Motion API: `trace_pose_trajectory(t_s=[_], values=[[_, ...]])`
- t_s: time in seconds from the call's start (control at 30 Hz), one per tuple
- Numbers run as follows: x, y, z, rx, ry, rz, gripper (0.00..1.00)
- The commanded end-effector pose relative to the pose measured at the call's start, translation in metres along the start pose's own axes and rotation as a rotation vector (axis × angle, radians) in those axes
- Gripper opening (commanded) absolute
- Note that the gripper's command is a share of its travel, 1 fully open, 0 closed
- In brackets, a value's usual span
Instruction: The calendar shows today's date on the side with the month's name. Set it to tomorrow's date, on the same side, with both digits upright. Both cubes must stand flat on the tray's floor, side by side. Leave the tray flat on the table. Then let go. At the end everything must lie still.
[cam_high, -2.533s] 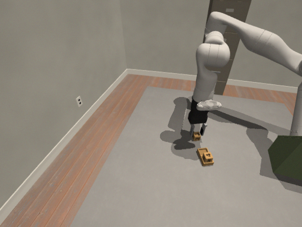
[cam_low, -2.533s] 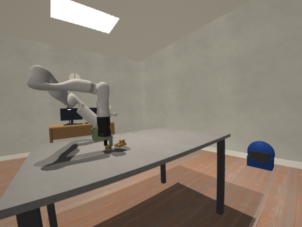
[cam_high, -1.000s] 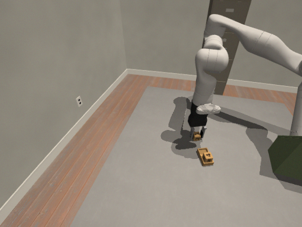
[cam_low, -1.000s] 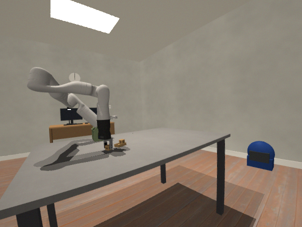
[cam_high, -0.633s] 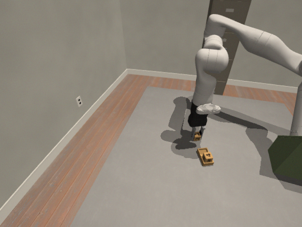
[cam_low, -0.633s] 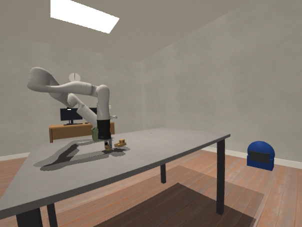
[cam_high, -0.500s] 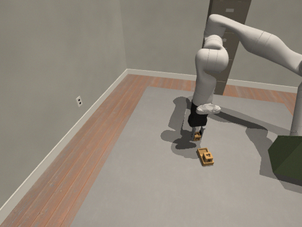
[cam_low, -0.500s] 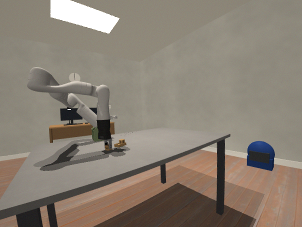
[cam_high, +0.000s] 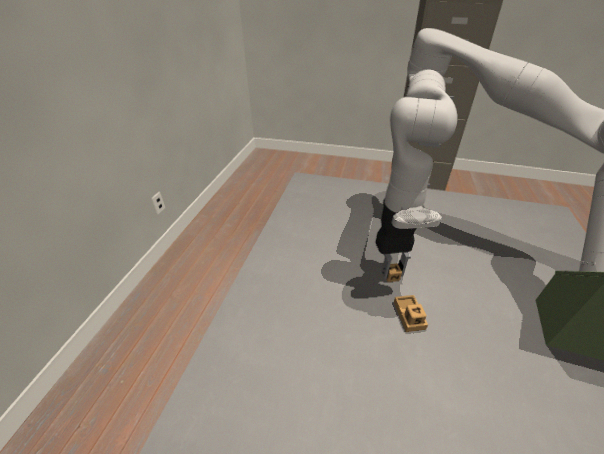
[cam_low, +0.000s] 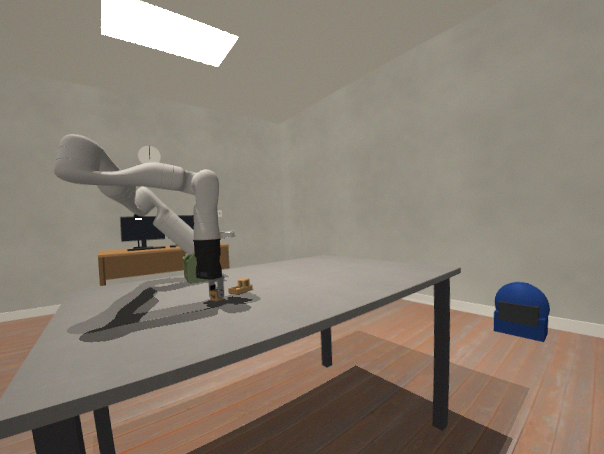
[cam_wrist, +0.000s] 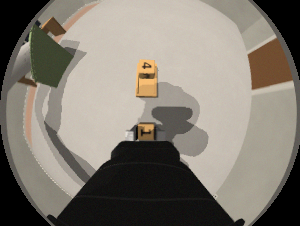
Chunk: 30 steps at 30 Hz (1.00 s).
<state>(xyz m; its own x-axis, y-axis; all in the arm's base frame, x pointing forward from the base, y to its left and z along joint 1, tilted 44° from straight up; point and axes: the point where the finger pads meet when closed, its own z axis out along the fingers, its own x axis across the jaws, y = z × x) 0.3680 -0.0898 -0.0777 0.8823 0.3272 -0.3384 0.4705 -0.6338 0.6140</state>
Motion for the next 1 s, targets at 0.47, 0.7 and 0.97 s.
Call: trace_pose_trajectory(t_s=[0.47, 0.7, 0.97], values=[[0.001, 0.000, -0.007, 0.000, 0.002, 0.000, 0.57], [0.001, 0.000, -0.049, 0.000, 0.002, 0.000, 0.57], [0.000, 0.000, -0.090, 0.000, 0.002, 0.000, 0.57]])
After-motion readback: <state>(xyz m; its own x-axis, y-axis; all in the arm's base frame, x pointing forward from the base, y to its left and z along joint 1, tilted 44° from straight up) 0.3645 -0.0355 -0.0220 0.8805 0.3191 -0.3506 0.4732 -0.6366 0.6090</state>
